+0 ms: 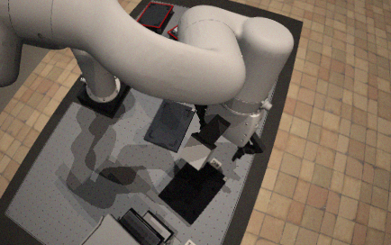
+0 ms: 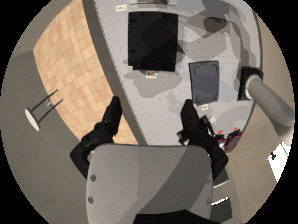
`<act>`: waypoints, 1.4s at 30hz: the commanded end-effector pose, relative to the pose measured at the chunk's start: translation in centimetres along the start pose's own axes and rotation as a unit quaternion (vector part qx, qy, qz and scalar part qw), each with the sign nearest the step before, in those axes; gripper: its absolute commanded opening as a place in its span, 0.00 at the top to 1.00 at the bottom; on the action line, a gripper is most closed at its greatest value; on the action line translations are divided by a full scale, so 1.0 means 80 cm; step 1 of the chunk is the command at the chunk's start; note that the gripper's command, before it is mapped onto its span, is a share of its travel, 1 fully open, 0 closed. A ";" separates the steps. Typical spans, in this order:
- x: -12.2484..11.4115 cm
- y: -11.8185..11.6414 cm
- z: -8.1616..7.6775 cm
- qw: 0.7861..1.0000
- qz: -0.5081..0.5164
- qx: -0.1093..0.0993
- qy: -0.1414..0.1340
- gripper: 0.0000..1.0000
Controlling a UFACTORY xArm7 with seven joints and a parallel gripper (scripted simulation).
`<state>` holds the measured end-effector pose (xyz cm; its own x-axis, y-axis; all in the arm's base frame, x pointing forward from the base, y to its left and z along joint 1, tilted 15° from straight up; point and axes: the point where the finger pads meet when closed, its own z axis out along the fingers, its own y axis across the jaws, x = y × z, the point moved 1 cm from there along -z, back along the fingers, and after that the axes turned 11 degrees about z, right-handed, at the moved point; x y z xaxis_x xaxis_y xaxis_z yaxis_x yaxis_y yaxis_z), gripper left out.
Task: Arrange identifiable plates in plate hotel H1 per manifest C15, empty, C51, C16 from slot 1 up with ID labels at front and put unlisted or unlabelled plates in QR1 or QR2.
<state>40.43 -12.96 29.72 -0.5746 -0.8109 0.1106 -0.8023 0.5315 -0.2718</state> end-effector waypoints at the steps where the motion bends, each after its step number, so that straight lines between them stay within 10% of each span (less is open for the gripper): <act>1: 0.001 -0.001 -0.001 0.999 0.000 -0.005 -0.033 0.00; 14: 0.003 -0.002 -0.001 0.992 0.000 -0.022 -0.122 0.00; 26: 0.003 -0.002 -0.001 0.992 0.000 -0.023 -0.124 0.00; 42: 0.018 -0.004 -0.062 0.992 0.000 -0.023 -0.125 0.00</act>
<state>39.22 -13.14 33.94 -0.5215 -0.8433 -0.1296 -0.8127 0.5373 -0.2254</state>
